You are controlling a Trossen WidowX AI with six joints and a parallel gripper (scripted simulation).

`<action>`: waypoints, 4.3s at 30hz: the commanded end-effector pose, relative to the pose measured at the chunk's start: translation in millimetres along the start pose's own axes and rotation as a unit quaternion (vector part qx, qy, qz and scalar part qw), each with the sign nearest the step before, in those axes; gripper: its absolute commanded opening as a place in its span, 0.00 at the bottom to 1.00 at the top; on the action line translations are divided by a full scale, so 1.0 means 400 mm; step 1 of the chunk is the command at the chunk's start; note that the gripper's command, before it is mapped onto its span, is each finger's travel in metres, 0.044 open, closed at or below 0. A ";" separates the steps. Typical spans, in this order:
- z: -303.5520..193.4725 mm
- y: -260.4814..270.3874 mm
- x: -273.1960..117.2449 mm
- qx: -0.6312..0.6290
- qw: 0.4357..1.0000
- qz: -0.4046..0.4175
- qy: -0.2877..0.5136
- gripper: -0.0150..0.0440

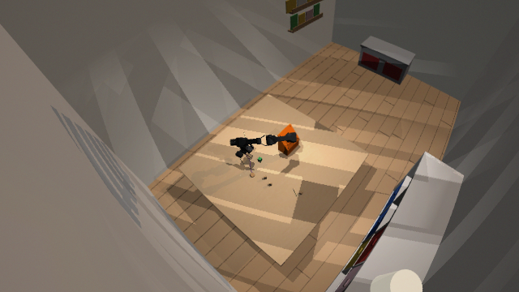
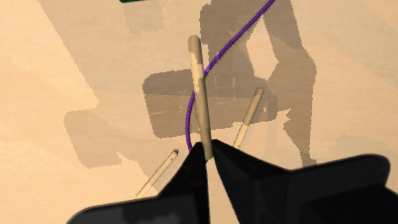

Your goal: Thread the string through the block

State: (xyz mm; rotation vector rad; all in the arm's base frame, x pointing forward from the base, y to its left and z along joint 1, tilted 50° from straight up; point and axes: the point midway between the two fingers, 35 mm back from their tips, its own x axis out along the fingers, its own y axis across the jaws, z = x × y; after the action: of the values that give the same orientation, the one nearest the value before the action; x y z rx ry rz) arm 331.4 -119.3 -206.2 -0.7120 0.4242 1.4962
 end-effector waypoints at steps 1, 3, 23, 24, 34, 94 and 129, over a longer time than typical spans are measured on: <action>-0.015 -0.002 -0.002 -0.004 1.000 0.001 0.002 0.25; -0.022 -0.002 -0.002 -0.004 1.000 0.001 0.003 0.25; -0.084 0.003 -0.002 -0.004 1.000 0.000 0.004 0.25; -0.087 0.003 -0.002 -0.004 1.000 0.000 0.004 0.25; -0.088 0.011 0.009 -0.004 1.000 0.000 0.004 0.25; -0.009 0.087 0.112 -0.003 1.000 0.001 0.005 0.25; 0.102 0.093 0.115 -0.002 1.000 0.001 0.005 0.25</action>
State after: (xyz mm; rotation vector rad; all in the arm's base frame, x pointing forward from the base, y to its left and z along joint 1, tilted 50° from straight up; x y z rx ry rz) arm 293.3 -64.5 -215.3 -0.7329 0.4266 1.4972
